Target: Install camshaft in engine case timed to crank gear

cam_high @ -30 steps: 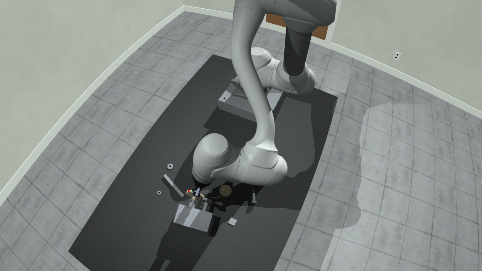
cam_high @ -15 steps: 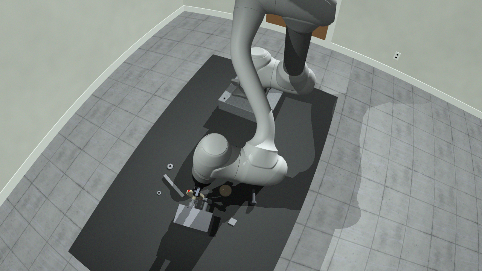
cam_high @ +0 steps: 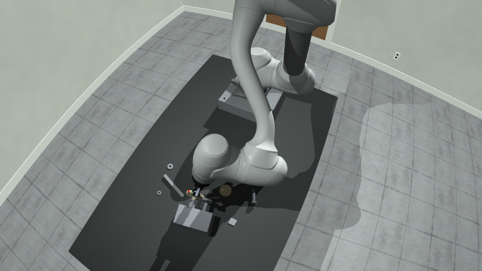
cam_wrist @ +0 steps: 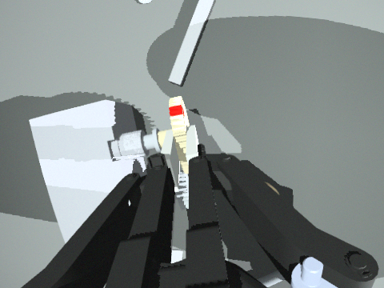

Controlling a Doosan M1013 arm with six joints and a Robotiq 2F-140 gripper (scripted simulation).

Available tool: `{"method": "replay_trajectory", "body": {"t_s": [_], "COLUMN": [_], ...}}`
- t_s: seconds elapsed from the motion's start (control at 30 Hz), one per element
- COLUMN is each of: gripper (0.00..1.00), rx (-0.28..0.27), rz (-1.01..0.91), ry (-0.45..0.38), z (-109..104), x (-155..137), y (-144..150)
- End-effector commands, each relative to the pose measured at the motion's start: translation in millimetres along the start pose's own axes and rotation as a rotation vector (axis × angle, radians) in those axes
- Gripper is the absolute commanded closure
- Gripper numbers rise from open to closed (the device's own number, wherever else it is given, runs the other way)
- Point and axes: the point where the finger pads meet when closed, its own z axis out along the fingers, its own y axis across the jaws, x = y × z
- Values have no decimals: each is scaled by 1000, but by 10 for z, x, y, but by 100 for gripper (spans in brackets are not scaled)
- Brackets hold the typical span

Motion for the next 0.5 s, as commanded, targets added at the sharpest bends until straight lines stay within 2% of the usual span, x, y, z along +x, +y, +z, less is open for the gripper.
{"method": "replay_trajectory", "body": {"t_s": [0.0,0.47], "gripper": [95,95], "rx": [0,0], "rz": [0,0], "ry": [0,0], "z": [-1,-1], "x": [0,0], "y": [-17,-86]}}
